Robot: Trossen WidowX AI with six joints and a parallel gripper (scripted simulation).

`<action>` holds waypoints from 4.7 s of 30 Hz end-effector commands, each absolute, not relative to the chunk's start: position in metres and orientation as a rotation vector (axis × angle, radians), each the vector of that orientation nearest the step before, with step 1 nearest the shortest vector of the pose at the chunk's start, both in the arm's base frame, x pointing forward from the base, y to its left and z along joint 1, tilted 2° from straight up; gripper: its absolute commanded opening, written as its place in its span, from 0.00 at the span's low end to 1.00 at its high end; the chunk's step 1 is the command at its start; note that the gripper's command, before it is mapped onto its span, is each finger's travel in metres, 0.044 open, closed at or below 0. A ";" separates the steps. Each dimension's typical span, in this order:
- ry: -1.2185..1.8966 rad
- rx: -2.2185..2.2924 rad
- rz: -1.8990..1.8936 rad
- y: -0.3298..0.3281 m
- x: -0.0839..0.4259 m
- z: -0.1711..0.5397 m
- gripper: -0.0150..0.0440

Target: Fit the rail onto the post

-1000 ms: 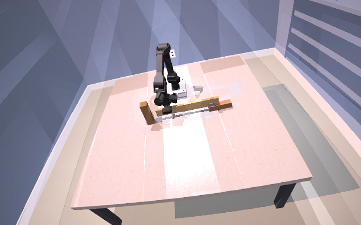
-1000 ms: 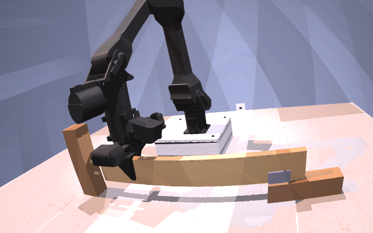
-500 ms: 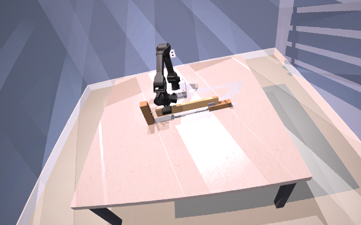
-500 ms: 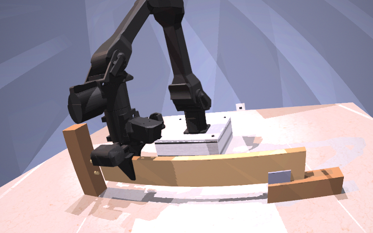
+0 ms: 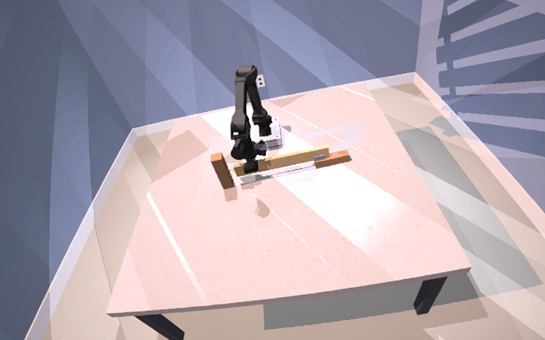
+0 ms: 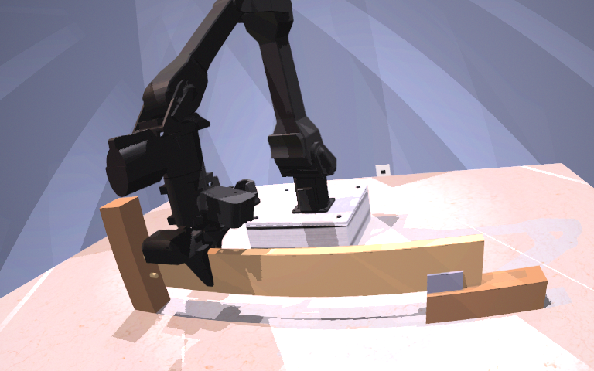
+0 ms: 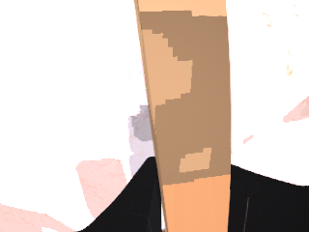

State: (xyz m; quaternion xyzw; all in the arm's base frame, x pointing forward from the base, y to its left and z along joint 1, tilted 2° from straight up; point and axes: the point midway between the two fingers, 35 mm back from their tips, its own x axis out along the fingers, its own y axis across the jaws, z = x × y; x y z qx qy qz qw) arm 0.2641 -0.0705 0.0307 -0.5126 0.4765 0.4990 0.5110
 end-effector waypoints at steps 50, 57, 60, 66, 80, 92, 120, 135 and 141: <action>1.145 -1.240 1.197 -0.089 0.267 0.032 0.25; 1.145 -1.240 1.197 -0.091 0.267 0.032 0.25; 1.145 -1.240 1.197 -0.092 0.267 0.032 0.25; 1.145 -1.240 1.197 -0.093 0.267 0.032 0.25; 1.146 -1.241 1.197 -0.098 0.267 0.032 0.25; 1.146 -1.241 1.197 -0.101 0.267 0.032 0.25; 1.145 -1.232 1.208 -0.101 0.266 0.030 0.57; 1.145 -1.233 1.207 -0.100 0.266 0.032 1.00; 1.144 -1.239 1.198 -0.071 0.263 0.061 1.00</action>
